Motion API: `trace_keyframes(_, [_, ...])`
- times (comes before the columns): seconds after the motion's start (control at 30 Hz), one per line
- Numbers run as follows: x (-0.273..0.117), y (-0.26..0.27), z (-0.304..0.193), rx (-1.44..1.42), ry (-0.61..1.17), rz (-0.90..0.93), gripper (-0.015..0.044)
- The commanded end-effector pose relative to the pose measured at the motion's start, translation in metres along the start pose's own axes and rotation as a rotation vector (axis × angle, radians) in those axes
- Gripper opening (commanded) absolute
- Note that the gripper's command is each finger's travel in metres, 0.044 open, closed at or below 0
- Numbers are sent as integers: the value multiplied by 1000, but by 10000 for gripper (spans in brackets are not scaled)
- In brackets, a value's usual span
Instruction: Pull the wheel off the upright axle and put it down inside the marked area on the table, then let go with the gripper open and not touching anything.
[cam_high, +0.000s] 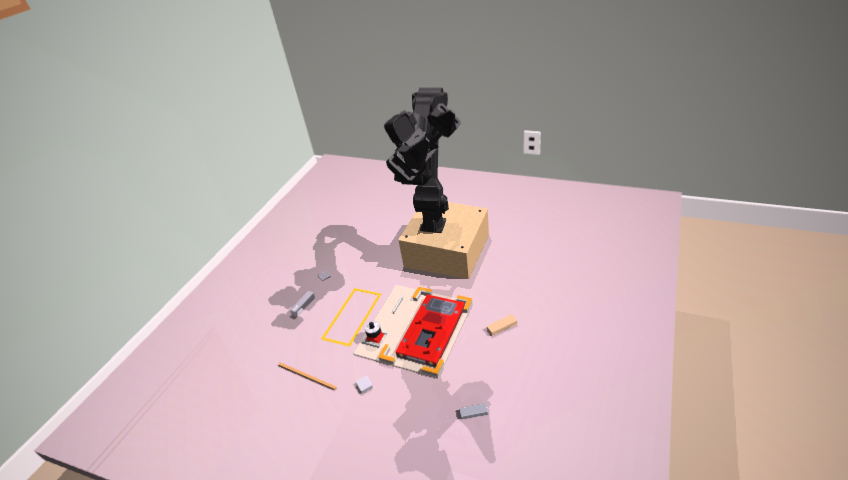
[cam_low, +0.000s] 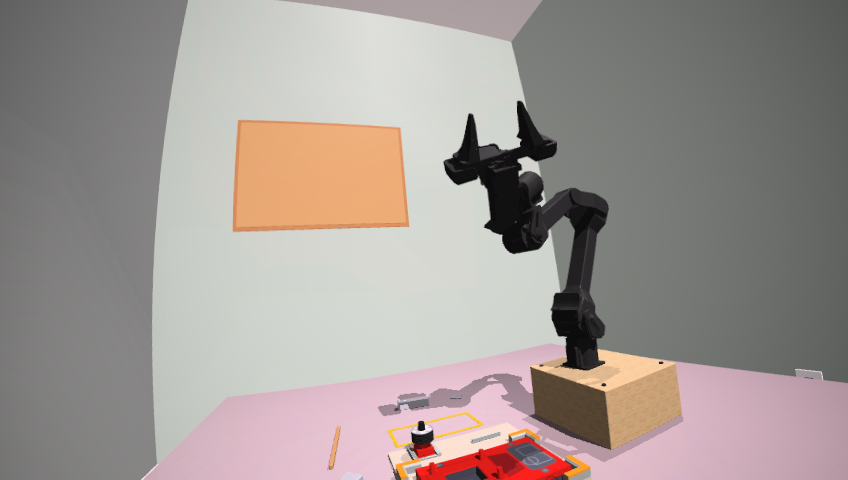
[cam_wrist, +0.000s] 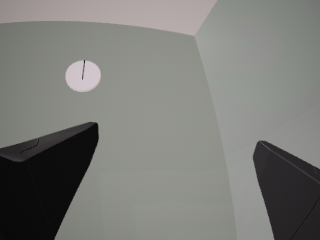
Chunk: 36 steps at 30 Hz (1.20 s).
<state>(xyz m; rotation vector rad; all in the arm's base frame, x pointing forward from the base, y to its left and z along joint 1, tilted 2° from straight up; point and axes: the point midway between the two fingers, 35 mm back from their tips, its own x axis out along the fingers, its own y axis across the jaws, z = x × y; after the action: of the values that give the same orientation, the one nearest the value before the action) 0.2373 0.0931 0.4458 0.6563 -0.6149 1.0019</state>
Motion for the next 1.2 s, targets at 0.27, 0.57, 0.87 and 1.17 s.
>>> trace_keyframes(0.27, [1,-73,-14,-4,66,-261,300])
trace_keyframes(0.57, [-19,-161,-42,-34,219,-589,300])
trace_keyframes(0.87, [-68,-235,-77,-43,447,-903,300])
trace_keyframes(1.17, [-140,-284,-112,-20,754,-1187,300])
